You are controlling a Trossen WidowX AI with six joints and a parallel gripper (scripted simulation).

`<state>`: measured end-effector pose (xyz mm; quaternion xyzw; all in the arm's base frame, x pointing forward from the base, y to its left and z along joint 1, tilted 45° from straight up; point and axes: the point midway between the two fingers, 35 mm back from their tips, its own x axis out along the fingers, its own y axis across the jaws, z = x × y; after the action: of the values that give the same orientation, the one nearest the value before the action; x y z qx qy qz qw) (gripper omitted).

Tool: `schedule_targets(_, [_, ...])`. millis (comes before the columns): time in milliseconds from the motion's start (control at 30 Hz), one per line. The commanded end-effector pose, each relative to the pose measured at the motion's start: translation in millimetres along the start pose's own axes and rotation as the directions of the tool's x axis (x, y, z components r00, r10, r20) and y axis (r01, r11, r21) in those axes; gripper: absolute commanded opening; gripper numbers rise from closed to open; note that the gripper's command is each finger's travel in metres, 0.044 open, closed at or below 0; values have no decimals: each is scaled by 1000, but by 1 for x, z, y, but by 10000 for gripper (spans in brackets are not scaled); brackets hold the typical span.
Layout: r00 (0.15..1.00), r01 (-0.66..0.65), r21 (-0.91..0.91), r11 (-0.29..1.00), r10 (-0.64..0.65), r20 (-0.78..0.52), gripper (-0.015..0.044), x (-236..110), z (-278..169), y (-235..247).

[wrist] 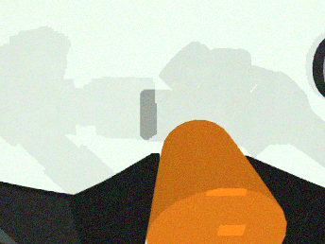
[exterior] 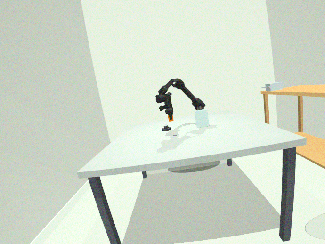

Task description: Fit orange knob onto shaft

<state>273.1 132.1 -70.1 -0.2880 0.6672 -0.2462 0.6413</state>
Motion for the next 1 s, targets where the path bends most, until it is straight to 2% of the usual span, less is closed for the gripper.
schedule_targets(0, [1000, -6, 7, 1000, 6, 3, 0, -22, -3, -2])
schedule_targets(267, [998, -58, 3, 998, 58, 5, 0, -24, -2, -4])
schedule_targets(600, [968, -253, -1, 968, 253, 4, 0, -41, -3, -14])
schedule_targets(967, [882, -471, -2, 882, 471, 2, 0, -64, -4, -27])
